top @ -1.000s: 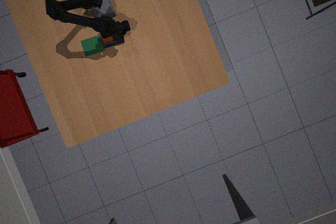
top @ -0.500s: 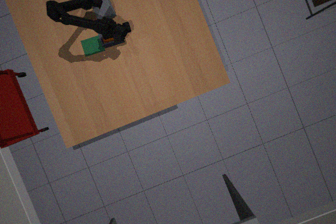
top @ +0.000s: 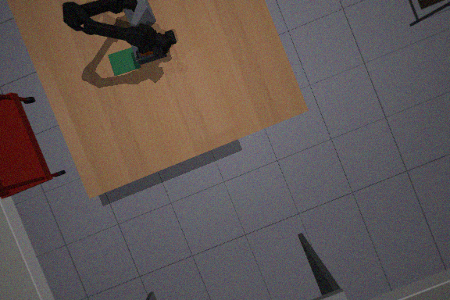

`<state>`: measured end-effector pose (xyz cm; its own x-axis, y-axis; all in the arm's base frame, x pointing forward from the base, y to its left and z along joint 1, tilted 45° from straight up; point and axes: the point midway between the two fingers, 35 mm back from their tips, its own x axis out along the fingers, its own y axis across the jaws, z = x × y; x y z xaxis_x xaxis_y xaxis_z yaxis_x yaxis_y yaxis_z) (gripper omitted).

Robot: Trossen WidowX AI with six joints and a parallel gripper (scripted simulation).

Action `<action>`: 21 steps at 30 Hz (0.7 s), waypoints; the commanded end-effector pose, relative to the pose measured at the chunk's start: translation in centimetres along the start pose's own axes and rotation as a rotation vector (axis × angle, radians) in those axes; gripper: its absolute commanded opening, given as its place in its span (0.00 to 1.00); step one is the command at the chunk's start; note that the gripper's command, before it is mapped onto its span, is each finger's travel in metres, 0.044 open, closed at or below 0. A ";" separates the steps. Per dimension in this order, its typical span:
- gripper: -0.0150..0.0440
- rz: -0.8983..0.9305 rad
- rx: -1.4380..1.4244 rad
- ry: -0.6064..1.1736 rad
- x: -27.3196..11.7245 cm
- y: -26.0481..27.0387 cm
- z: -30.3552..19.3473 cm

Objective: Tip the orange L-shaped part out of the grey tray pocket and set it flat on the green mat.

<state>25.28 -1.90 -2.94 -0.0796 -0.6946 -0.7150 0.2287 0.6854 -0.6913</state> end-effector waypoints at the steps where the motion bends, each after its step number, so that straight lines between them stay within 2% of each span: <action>1: 0.56 -0.013 -0.008 0.010 0.5 -0.2 -0.3; 21: 0.56 -0.011 -0.008 0.010 -1.1 1.0 -0.3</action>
<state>25.17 -1.15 -2.79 -0.0860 -0.6994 -0.7095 0.2227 0.6806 -0.6980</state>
